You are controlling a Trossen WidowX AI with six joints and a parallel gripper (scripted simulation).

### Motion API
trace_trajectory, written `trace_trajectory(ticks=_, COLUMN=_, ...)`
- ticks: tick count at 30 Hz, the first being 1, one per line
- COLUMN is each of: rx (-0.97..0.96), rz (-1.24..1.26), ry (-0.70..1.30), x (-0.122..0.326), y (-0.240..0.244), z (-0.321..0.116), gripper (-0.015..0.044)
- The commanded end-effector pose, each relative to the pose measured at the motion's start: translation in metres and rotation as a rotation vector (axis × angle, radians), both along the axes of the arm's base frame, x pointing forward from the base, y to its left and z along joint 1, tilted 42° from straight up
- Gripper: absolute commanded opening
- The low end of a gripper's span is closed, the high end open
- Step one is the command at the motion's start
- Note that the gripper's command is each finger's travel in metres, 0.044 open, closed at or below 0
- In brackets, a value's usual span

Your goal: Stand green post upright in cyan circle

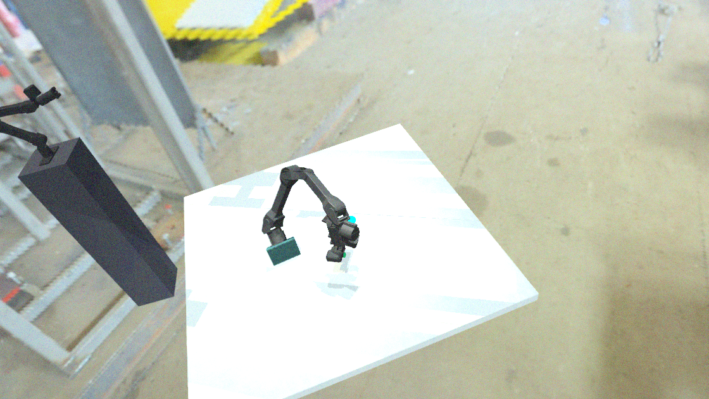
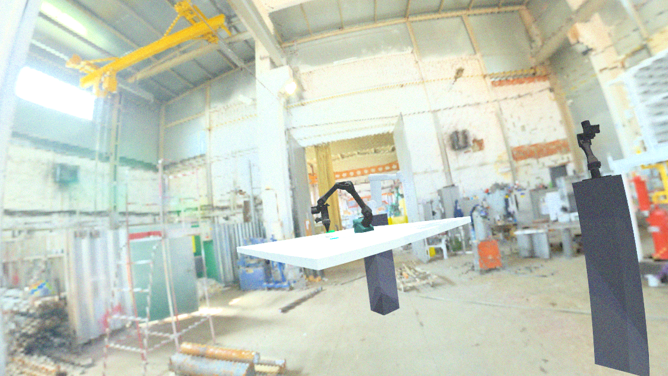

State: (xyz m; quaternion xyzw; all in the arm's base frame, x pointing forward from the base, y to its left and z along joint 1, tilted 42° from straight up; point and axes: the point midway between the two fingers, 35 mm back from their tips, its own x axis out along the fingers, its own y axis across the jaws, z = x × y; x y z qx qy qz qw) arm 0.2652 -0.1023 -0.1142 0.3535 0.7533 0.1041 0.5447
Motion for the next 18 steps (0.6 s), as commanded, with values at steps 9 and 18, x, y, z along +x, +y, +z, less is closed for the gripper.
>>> trace_trajectory(ticks=9, rx=-0.016, rz=0.001, ry=-0.018, x=0.010, y=-0.028, z=0.031, gripper=0.0023)
trace_trajectory(ticks=18, rx=-0.016, rz=0.001, ry=-0.018, x=0.011, y=-0.046, z=0.053, gripper=0.0023)
